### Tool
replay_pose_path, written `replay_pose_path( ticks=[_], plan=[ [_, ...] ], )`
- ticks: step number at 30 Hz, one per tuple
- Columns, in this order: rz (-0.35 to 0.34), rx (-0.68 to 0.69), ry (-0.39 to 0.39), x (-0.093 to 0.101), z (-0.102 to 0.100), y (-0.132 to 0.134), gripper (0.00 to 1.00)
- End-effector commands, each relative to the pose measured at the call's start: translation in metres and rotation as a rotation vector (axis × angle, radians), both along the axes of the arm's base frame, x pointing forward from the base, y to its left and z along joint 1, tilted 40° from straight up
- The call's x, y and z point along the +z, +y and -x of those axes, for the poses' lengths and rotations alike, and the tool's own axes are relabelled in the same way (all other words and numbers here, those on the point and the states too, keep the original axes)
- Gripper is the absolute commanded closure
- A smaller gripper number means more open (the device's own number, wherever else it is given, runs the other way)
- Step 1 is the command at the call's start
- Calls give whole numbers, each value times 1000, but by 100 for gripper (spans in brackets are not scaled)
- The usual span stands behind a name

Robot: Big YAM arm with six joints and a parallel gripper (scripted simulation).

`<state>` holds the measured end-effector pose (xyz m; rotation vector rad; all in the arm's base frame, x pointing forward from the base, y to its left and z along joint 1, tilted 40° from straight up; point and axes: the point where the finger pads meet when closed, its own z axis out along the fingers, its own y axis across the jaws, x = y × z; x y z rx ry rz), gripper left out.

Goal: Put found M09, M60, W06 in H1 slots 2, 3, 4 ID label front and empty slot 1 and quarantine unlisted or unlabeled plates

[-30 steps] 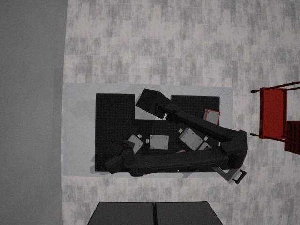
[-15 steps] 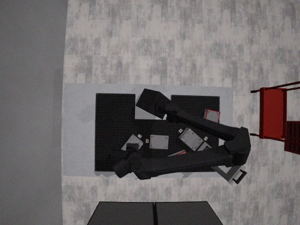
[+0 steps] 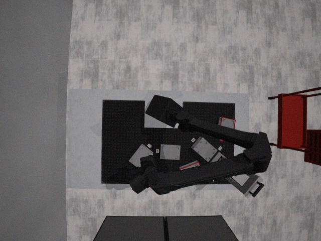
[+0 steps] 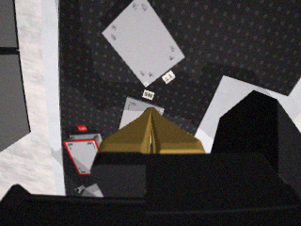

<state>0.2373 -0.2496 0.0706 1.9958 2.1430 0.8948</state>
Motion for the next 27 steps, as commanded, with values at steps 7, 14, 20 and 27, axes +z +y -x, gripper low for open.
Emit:
replay_pose_path(
  ticks=[7,14,20,27],
  plan=[
    [97,249,-105,18,-12,29,100],
    [134,366,-155,24,-16,44,100],
    [179,506,-219,31,-20,62,100],
    [216,621,-273,36,-23,78,100]
  ],
)
